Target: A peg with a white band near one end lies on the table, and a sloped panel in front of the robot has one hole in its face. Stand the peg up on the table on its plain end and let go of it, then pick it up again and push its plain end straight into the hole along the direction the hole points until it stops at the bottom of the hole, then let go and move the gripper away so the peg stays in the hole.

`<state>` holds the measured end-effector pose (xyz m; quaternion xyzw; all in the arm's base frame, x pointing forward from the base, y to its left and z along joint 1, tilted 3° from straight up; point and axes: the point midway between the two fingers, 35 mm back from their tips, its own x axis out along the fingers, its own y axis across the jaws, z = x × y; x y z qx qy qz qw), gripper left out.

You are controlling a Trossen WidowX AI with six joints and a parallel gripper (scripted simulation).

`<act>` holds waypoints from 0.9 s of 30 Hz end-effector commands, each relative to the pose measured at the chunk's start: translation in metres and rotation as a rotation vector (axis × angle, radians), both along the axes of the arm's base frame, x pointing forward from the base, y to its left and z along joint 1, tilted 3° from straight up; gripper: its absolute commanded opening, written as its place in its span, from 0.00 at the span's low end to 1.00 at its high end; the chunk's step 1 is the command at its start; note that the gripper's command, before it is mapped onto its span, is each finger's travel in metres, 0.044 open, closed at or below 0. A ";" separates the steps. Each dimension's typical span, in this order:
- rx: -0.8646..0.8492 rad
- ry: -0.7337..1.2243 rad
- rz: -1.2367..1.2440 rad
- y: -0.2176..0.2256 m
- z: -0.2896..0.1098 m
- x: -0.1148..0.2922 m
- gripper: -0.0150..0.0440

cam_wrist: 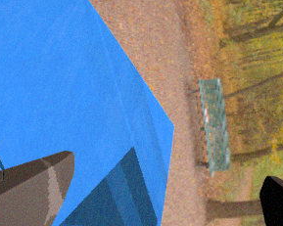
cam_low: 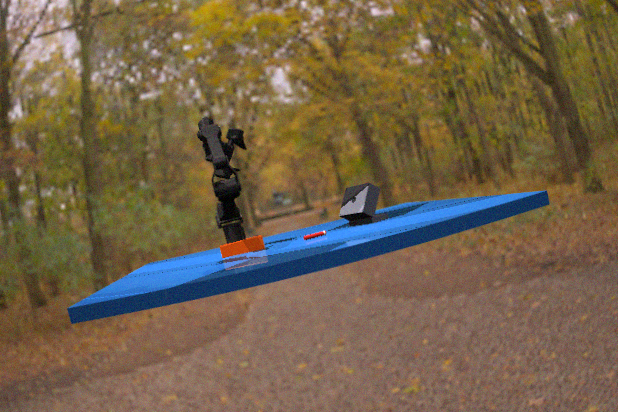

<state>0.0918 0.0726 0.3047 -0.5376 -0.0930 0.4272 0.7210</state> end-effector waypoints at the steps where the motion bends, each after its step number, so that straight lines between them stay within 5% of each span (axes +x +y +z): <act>1: -0.001 0.000 -0.002 0.000 0.000 0.000 0.98; 27: -0.221 0.244 -0.501 0.028 -0.030 0.069 1.00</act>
